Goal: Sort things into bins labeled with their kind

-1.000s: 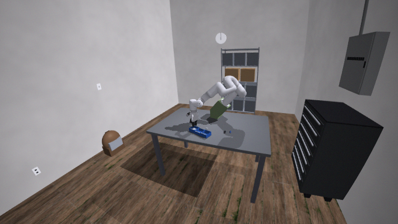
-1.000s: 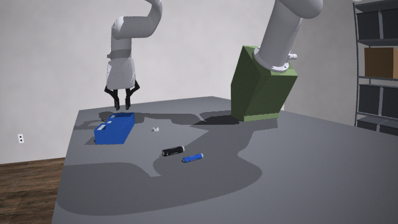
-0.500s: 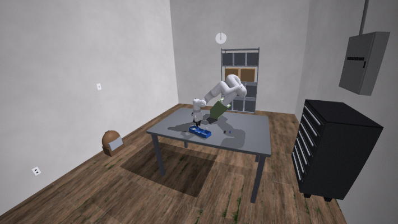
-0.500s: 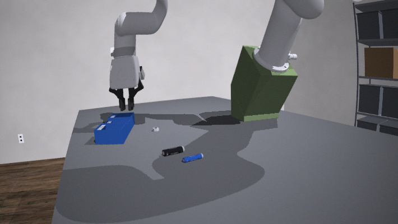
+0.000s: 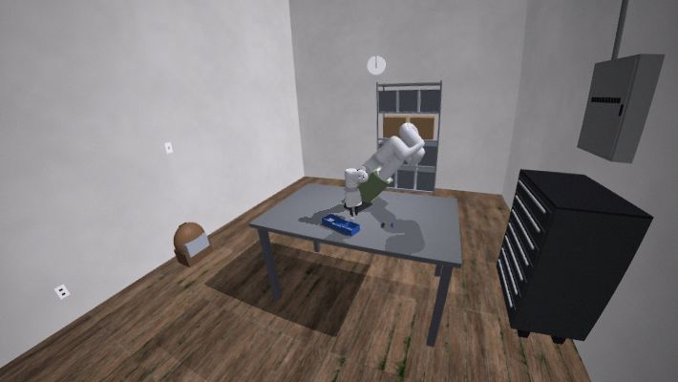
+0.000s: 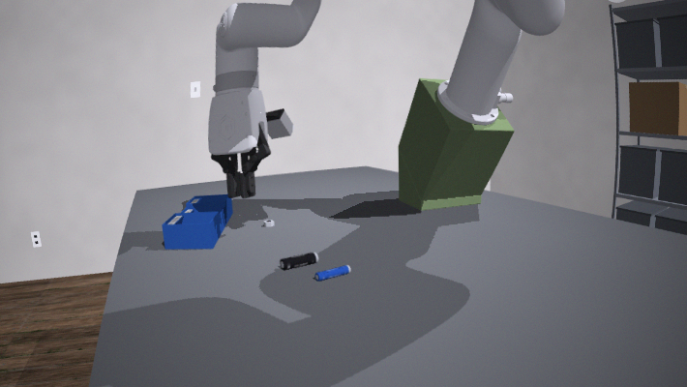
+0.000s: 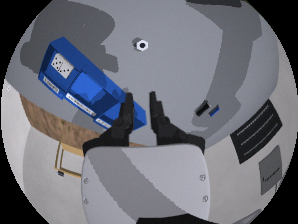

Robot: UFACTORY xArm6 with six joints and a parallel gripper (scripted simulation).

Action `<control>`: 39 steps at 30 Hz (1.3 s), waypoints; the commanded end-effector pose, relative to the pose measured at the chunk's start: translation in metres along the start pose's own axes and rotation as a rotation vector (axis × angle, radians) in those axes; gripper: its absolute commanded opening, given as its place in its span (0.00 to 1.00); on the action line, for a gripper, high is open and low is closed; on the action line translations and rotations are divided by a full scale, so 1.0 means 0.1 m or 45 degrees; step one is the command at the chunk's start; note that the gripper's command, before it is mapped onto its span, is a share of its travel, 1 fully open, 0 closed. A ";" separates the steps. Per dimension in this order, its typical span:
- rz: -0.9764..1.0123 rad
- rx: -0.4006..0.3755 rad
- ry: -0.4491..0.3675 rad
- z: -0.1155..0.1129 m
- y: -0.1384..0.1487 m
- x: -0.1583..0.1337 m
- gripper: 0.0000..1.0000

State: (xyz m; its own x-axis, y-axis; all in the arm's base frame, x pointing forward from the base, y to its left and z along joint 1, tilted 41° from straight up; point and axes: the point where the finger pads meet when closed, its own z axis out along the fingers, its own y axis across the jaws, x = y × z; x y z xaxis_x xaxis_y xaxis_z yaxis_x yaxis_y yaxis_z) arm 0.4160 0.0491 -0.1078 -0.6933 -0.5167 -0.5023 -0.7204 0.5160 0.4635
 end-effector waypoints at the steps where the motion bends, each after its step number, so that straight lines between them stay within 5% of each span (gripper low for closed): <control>1: 0.131 0.023 0.006 -0.03 0.28 -0.16 0.23; 16: 0.638 0.061 0.014 0.00 1.37 -0.69 0.23; 30: 0.638 0.060 0.014 0.02 2.30 -1.15 0.23; 39: 0.638 0.060 0.014 0.02 2.33 -1.16 0.23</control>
State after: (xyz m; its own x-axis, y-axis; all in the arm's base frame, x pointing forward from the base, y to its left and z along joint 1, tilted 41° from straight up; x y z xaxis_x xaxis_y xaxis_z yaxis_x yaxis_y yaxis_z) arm 0.3281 0.2312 0.0555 -0.9536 -0.2055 -0.2202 -0.2994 0.7278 0.6169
